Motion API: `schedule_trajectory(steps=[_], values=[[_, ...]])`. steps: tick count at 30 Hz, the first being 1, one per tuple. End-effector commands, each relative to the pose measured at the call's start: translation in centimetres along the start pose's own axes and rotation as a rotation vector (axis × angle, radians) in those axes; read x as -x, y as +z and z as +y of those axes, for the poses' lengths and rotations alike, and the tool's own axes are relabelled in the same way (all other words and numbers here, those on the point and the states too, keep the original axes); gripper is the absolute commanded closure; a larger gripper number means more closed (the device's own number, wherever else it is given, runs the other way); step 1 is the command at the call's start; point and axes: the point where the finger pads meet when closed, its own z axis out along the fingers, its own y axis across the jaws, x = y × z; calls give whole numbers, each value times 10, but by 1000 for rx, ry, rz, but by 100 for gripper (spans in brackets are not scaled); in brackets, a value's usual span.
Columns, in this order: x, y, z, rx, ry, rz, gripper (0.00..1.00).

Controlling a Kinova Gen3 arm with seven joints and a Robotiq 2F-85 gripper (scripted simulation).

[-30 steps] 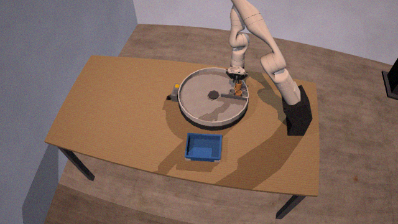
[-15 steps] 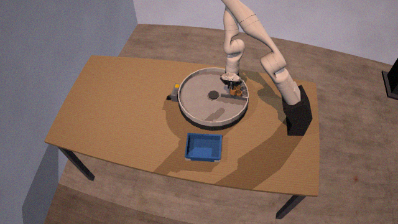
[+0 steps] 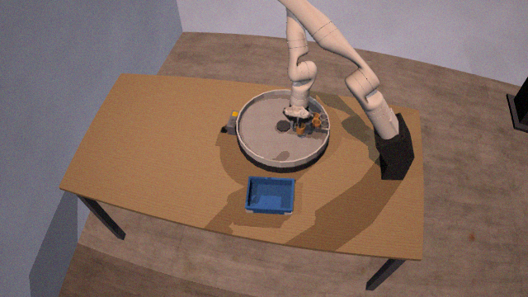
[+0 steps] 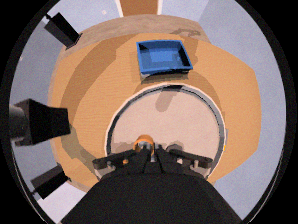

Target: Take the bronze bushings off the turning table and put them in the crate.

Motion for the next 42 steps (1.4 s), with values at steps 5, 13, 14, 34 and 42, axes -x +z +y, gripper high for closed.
schedule_trajectory(steps=[5,13,14,34,42], values=[[-6,-2,-16,-25,-16,15,100],[-61,0,14,0,-7,5,100],[-61,0,14,0,-7,5,100],[-117,-1,28,0,-5,3,100],[-150,-1,37,1,-3,2,100]])
